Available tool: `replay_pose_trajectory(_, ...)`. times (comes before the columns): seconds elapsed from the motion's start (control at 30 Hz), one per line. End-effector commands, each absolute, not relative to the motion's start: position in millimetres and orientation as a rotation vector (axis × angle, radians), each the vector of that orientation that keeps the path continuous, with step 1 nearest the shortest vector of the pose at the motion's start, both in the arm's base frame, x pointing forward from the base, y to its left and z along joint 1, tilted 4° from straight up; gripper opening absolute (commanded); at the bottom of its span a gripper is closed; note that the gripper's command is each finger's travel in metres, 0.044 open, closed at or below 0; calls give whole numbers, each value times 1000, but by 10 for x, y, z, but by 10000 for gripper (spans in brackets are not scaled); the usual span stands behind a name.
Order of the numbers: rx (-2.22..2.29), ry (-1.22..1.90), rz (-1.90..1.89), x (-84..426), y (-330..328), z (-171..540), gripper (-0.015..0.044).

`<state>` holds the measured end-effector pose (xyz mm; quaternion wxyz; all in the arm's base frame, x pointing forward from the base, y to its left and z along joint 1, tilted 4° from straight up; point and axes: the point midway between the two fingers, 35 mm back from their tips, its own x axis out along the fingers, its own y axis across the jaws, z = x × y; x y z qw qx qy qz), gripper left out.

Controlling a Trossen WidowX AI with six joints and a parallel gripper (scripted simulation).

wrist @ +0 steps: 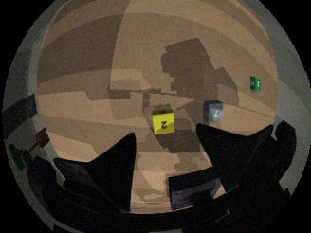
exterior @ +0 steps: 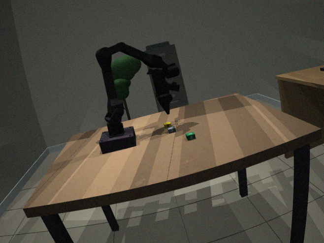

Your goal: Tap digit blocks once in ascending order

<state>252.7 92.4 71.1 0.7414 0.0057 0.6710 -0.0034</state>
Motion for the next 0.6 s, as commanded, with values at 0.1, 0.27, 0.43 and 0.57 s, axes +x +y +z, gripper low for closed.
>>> replay_pose_trajectory(0.1, 3, 1485, -14, 2504, 894, 465, 85)
replay_pose_trajectory(0.27, 3, 1485, -14, 2504, 894, 465, 20)
replay_pose_trajectory(0.43, 3, 1485, -14, 2504, 894, 465, 20)
replay_pose_trajectory(0.57, 3, 1485, -14, 2509, 894, 426, 20)
